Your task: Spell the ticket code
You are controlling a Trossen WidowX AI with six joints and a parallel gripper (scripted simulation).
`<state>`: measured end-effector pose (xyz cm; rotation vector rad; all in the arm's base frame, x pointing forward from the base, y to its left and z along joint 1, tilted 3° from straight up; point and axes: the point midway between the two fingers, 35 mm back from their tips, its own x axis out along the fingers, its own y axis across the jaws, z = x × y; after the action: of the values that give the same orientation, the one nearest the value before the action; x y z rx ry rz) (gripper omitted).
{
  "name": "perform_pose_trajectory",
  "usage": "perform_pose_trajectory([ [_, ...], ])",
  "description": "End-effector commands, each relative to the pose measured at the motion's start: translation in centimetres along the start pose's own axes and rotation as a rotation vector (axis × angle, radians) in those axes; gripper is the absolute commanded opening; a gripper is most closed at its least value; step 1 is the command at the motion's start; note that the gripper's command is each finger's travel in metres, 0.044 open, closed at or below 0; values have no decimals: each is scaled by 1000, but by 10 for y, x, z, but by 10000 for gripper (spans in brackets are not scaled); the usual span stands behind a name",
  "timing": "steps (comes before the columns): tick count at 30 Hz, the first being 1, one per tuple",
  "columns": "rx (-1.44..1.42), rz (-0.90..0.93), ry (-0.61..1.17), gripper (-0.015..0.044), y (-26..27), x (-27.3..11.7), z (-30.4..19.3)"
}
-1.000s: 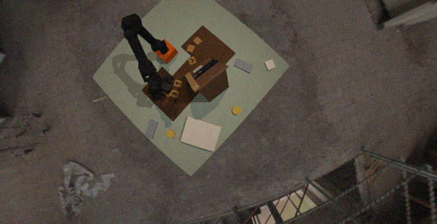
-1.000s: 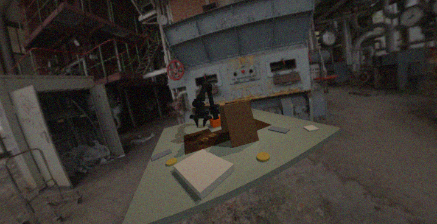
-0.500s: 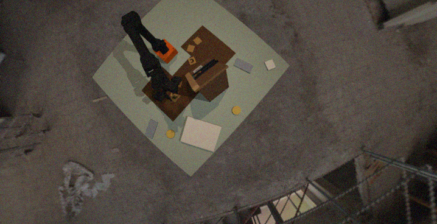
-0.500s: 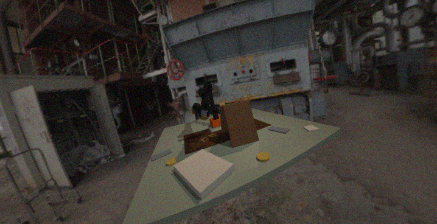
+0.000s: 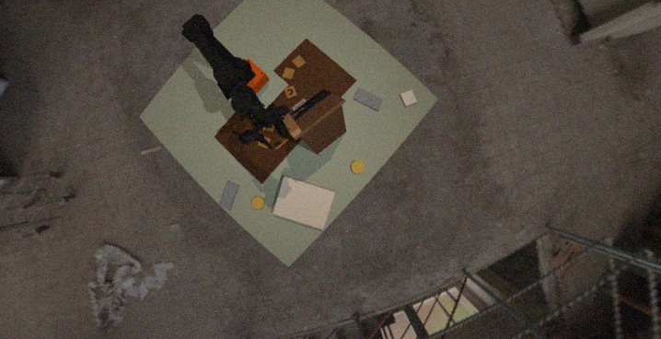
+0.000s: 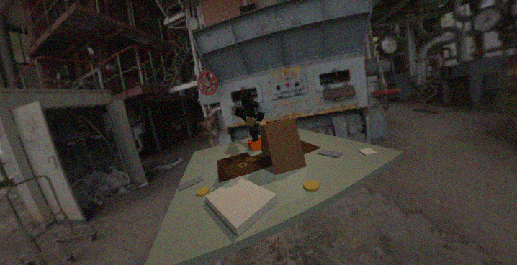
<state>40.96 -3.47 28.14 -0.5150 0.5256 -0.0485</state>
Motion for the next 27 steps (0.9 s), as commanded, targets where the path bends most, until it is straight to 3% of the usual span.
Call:
perform_pose_trajectory([
  [1,63,-2,-105,0,7,-17,39],
  [13,135,116,-186,0,75,-31,71],
  [27,227,201,-112,0,160,-33,79],
])
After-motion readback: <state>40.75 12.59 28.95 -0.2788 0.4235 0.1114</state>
